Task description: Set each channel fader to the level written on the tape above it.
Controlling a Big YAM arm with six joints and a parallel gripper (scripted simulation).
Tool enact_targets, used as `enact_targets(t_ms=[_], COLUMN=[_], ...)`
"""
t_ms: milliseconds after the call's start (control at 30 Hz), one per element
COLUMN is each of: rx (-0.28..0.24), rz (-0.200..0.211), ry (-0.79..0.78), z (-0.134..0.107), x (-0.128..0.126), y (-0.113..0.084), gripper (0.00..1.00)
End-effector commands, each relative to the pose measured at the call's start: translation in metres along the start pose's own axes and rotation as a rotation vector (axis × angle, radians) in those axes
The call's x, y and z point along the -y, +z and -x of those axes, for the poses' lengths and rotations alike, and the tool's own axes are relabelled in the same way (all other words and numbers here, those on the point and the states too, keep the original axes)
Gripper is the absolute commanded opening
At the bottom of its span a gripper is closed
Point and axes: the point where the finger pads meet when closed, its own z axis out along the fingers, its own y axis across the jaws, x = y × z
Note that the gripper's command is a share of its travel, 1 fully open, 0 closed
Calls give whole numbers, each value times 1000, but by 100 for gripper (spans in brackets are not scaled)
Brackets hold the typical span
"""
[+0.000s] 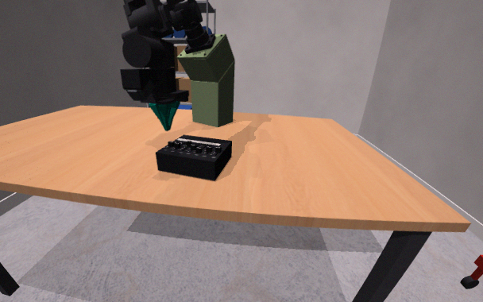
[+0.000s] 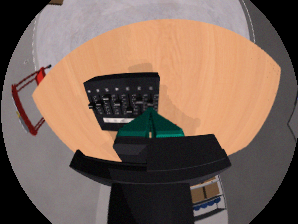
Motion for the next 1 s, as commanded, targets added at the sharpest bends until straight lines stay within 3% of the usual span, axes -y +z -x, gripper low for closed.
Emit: enact_targets(t_ms=[0, 200, 267, 333, 400, 500, 633, 667, 733, 833, 967], rx=[-5, -5, 5, 6, 6, 12, 11, 9, 35, 11, 13], rz=[-2, 4, 8, 10, 10, 10, 9, -8, 3, -4, 13], ry=[14, 2, 7, 7, 7, 5, 5, 31, 45, 33, 6], z=[-2, -3, 1, -10, -10, -25, -25, -21, -9, -21, -26], x=[-1, -9, -32, -76, -76, -119, -120, -107, -106, -105, -118], y=[1, 1, 1, 3, 3, 2, 2, 6, -3, 3, -2], gripper=[0, 0, 0, 0, 0, 0, 0, 0, 0, 0, 0])
